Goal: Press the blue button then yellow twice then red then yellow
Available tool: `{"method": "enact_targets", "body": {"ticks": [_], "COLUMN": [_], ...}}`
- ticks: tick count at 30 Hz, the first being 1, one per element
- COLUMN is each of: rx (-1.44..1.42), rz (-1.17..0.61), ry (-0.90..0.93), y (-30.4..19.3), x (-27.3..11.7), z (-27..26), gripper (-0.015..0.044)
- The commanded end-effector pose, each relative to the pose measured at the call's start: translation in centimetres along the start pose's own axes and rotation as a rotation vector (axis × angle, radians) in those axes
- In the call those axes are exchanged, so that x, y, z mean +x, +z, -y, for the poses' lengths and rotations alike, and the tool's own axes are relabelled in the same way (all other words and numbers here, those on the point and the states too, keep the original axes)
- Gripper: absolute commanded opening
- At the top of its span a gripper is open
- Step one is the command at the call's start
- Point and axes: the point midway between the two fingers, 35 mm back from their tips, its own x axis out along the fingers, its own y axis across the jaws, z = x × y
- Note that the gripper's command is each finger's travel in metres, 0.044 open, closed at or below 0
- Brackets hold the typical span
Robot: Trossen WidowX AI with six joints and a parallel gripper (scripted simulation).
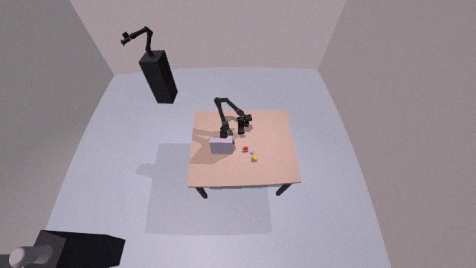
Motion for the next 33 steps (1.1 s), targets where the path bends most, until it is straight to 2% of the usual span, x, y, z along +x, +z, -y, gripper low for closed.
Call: {"method": "enact_targets", "body": {"ticks": [1, 4, 9, 18, 26, 33], "rx": [-0.018, -0.018, -0.018, 0.012, 0.051, 0.029], "rz": [0.013, 0.013, 0.012, -0.001, -0.020, -0.011], "ry": [0.008, 0.004, 0.004, -0.017, -0.060, -0.054], "y": [0.2, 0.3, 0.2, 1.1, 7.2, 11.6], "x": [-0.9, -1.7, -6.8, -7.3, -8.8, -9.6], "z": [-0.4, -0.3, -0.3, 0.5, 6.0, 13.1], "gripper": [0.0020, 0.0020, 0.0020, 0.0020, 0.0020, 0.0020]}}
